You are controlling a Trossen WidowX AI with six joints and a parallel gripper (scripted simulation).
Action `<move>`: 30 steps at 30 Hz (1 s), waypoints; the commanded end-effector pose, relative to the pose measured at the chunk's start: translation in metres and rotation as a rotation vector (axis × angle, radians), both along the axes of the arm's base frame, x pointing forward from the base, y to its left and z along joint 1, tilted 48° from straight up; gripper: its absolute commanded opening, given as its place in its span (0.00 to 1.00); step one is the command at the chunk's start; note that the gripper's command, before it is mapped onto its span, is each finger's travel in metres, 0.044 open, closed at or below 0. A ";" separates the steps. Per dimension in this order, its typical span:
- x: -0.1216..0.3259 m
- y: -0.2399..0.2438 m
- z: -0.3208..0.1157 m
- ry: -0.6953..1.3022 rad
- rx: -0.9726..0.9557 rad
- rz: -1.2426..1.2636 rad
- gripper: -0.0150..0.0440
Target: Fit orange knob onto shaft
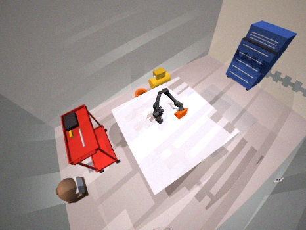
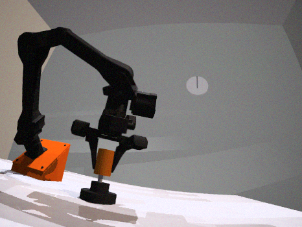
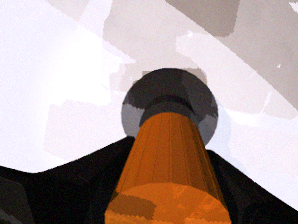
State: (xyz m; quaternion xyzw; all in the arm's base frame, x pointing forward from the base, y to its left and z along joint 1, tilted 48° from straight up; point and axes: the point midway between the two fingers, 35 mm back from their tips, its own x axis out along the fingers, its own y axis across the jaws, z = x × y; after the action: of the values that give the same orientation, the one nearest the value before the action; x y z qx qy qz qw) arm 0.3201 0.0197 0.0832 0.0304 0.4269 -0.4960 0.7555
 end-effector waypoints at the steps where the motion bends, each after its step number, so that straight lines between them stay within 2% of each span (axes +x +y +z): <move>1: 0.000 0.001 -0.001 -0.009 0.002 -0.002 0.25; 12: 0.000 0.003 0.004 -0.009 0.002 -0.002 0.25; 19: 0.000 0.003 0.003 -0.153 0.031 -0.137 0.25; 30: 0.000 0.001 0.000 -0.161 0.032 -0.144 0.25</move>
State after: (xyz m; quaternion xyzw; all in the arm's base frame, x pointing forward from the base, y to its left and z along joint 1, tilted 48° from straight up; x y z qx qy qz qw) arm 0.3197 0.0203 0.0837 0.1090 0.3726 -0.5374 0.7487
